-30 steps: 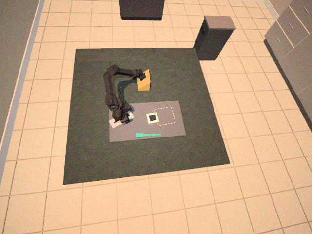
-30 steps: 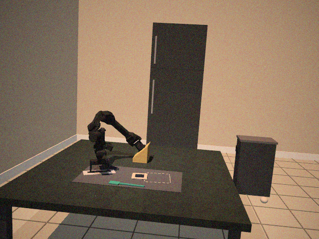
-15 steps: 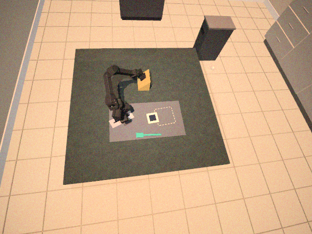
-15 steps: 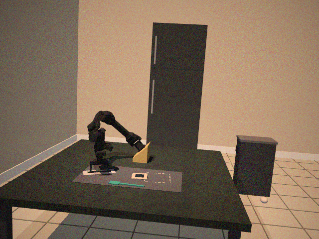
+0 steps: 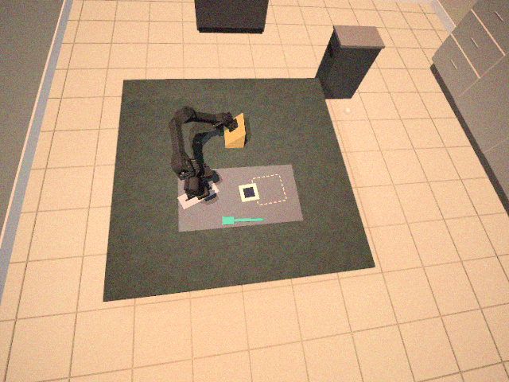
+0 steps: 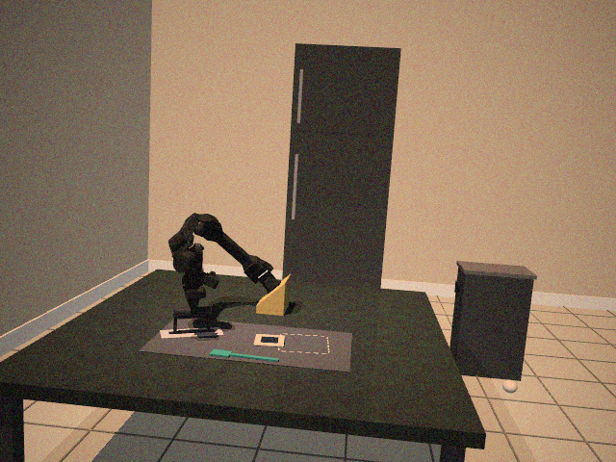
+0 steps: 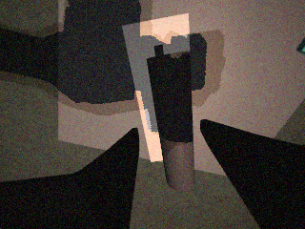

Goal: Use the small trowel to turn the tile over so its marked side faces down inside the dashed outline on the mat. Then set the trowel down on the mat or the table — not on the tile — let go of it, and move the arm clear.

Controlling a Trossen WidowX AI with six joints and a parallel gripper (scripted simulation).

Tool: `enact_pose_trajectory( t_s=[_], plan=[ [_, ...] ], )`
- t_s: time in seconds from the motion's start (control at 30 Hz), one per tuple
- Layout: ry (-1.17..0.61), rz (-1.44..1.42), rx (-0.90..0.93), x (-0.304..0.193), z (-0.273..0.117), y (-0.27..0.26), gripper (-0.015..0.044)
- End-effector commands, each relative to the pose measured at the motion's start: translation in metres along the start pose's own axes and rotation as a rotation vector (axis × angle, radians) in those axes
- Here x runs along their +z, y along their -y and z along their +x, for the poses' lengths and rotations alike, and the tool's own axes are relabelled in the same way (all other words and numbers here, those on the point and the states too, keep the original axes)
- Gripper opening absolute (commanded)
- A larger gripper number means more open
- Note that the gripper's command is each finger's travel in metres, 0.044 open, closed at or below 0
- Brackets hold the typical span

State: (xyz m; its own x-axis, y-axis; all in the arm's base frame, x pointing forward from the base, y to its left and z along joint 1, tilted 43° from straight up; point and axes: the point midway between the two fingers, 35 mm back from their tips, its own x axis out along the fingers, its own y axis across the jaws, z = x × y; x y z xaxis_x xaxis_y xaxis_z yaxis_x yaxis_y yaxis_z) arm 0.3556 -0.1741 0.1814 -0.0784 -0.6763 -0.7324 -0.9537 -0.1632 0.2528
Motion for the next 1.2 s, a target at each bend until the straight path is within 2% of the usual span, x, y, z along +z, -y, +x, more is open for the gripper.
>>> enact_pose_trajectory(
  t_s=[0.0, 0.17, 0.23, 0.43, 0.57, 1.17],
  plan=[
    [-0.014, 0.008, -0.021, -0.001, -0.030, 0.001, 0.0270],
    [-0.014, 0.008, -0.021, -0.001, -0.030, 0.001, 0.0270],
    [-0.011, -0.002, -0.029, 0.002, -0.036, 0.002, 0.0300],
    [-0.016, 0.019, -0.032, 0.000, -0.045, 0.000, 0.0300],
    [-0.032, 0.141, -0.055, -0.009, -0.052, -0.006, 0.0300],
    [0.129, 0.712, -0.144, -0.003, -0.033, -0.013, 0.0300]
  ],
)
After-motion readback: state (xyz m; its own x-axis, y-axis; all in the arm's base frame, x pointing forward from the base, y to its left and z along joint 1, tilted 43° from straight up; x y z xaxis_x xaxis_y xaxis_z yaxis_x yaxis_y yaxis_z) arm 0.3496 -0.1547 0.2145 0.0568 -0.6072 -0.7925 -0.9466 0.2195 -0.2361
